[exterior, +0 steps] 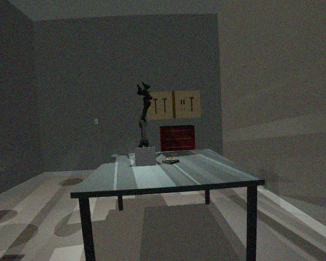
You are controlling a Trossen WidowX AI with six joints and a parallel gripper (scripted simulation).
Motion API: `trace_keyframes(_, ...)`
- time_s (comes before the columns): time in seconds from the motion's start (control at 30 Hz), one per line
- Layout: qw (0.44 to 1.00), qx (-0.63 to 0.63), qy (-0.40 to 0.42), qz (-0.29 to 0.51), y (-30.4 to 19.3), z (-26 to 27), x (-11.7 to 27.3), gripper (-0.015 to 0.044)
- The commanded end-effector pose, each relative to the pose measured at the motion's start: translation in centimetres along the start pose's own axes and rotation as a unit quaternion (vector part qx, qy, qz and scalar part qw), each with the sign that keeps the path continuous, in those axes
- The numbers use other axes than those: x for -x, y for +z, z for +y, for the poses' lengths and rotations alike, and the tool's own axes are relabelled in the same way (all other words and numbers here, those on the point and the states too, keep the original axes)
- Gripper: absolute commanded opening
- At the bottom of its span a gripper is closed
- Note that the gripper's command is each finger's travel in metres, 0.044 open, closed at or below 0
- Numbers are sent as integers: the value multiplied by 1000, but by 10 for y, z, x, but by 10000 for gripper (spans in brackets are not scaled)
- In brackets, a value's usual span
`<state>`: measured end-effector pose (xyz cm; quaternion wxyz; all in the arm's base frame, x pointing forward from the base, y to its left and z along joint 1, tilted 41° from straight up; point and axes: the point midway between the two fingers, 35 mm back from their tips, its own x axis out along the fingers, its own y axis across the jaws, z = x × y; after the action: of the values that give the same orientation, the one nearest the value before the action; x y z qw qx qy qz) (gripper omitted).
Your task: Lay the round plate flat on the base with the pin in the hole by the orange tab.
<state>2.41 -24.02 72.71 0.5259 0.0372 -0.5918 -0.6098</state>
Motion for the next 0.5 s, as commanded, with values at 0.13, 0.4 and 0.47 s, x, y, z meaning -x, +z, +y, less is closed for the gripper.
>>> trace_keyframes(0.13,982,126,69,126,-91,6,19,269)
trace_keyframes(0.4,902,245,182,305,-218,3,90,59)
trace_keyframes(0.47,867,271,218,357,-252,-3,120,6)
